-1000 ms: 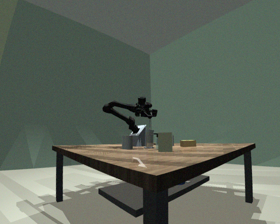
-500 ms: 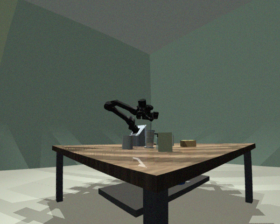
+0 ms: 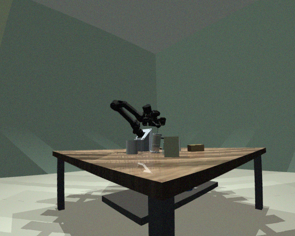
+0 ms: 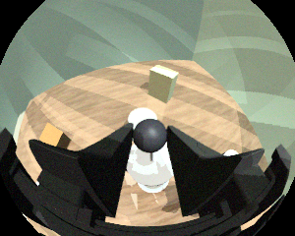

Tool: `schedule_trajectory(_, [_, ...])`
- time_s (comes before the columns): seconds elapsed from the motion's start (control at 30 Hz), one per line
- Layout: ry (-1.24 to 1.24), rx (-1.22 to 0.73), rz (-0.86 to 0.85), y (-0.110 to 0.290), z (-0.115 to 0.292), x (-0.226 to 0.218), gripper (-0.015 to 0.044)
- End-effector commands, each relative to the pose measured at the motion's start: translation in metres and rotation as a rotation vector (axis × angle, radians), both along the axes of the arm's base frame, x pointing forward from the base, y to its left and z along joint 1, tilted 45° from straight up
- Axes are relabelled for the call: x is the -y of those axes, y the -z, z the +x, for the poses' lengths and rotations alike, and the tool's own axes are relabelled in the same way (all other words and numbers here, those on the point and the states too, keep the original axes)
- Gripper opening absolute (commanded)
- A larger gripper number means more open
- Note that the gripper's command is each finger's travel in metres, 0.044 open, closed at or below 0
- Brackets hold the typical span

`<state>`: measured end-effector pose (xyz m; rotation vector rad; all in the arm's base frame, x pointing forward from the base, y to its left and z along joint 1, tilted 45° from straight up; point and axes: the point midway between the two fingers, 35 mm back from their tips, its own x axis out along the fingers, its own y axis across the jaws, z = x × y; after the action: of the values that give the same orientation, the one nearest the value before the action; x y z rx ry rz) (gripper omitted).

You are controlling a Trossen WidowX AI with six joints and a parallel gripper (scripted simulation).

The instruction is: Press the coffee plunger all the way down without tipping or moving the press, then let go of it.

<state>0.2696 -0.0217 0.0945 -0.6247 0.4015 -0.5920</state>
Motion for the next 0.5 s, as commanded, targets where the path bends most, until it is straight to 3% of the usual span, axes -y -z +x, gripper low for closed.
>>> schedule_trajectory(0.0, [0.004, -0.04, -0.016, 0.015, -0.006, 0.01, 0.0117])
schedule_trajectory(0.47, [-0.005, -0.021, -0.035, 0.022, 0.003, 0.024, 0.0117])
